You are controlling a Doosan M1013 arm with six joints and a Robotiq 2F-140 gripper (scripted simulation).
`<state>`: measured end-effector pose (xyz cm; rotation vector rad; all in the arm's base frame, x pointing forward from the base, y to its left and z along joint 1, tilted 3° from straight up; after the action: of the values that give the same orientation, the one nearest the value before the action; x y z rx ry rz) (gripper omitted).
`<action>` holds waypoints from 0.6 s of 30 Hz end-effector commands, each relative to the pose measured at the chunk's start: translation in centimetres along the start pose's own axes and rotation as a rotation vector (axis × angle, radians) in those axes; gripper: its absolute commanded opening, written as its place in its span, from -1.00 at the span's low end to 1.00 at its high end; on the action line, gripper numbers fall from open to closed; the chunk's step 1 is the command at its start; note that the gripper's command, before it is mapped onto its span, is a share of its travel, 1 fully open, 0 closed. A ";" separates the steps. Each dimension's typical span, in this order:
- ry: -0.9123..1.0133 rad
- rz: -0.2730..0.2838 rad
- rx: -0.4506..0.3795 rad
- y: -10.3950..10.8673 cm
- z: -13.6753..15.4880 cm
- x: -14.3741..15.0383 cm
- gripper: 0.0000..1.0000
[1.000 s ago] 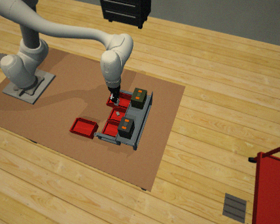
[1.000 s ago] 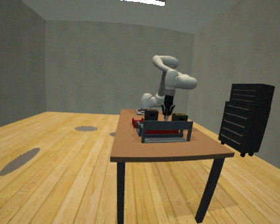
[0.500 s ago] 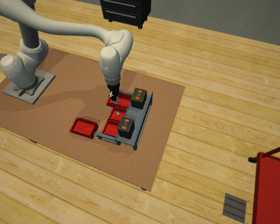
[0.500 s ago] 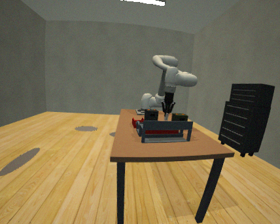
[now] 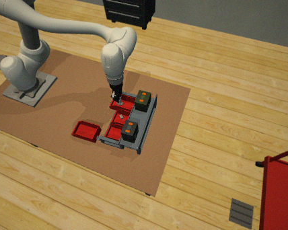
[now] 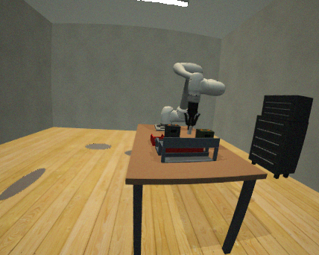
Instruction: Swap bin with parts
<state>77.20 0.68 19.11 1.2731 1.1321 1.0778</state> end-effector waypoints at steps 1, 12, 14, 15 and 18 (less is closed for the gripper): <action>0.005 0.001 -0.002 0.9 0.0 0.2 -0.69; 0.005 0.001 -0.002 1.9 -0.1 0.2 -0.69; 0.005 0.001 -0.002 2.1 -0.1 0.2 -0.69; 0.005 0.001 -0.002 2.2 -0.1 0.2 -0.69; 0.005 0.001 -0.002 2.4 -0.1 0.2 -0.69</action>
<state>77.14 0.67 20.93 1.2731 1.1317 1.0772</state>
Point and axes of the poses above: the point where the finger pads meet when closed, its own y axis back along the fingers, its own x axis across the jaws, z = x × y, the point moved 2 cm from there along y, back along the fingers, and after that the axes turned 8 degrees about -y, right-handed, at the moved point
